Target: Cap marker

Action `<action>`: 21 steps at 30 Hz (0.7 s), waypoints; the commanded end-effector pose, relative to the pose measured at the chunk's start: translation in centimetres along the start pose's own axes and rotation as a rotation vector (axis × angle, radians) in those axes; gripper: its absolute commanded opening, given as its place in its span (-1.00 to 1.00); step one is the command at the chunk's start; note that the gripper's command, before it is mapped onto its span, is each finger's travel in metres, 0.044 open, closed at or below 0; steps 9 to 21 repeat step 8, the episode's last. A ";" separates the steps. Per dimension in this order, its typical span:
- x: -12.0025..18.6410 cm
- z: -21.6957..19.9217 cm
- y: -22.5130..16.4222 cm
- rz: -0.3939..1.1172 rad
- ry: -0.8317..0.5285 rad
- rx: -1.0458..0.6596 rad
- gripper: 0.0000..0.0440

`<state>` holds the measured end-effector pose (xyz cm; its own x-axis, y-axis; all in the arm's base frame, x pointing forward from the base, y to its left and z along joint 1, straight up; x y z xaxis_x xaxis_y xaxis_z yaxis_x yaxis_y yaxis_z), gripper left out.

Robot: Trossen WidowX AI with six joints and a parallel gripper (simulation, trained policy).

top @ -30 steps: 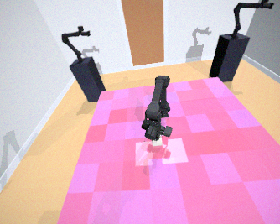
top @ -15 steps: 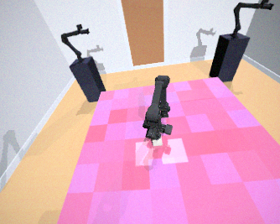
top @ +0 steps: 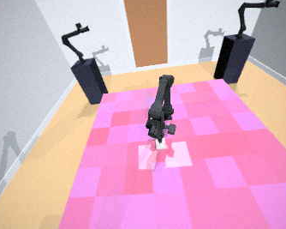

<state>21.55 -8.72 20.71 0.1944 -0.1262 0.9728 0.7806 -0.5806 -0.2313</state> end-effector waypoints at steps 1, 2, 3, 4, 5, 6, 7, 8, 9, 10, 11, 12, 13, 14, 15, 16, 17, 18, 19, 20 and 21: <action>0.8 -0.2 -0.2 -0.041 0.017 0.004 1.00; 1.1 -0.2 -0.3 -0.051 0.020 0.004 1.00; 1.4 -0.3 -0.4 -0.061 0.022 0.005 1.00; 1.6 -0.3 -0.5 -0.071 0.024 0.005 1.00; 1.9 -0.4 -0.5 -0.079 0.026 0.006 1.00; 2.1 -0.4 -0.6 -0.088 0.028 0.006 1.00; 2.3 -0.5 -0.7 -0.096 0.029 0.008 1.00; 2.5 -0.5 -0.8 -0.104 0.030 0.009 1.00; 2.5 -0.5 -0.8 -0.104 0.030 0.009 1.00; 2.5 -0.5 -0.8 -0.104 0.030 0.009 1.00; 2.5 -0.5 -0.8 -0.104 0.030 0.009 1.00; 2.5 -0.5 -0.8 -0.104 0.030 0.009 1.00; 2.5 -0.5 -0.8 -0.104 0.030 0.009 1.00; 2.5 -0.5 -0.8 -0.104 0.030 0.009 1.00; 2.5 -0.5 -0.8 -0.104 0.030 0.009 1.00; 2.5 -0.5 -0.8 -0.104 0.030 0.009 1.00; 2.5 -0.5 -0.8 -0.104 0.030 0.009 1.00; 2.5 -0.5 -0.8 -0.104 0.030 0.009 1.00; 2.5 -0.5 -0.8 -0.104 0.030 0.009 1.00; 2.5 -0.5 -0.8 -0.104 0.030 0.009 1.00; 2.5 -0.5 -0.8 -0.104 0.030 0.009 1.00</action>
Point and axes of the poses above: the point midway between the two fingers, 35 mm back from their tips, its own x axis back along the fingers, its own z axis across the jaws, y = z × x, the point moved 10 cm from there along x, back along the fingers, and after that the axes turned 12 degrees about -x, right-handed, at the moved point
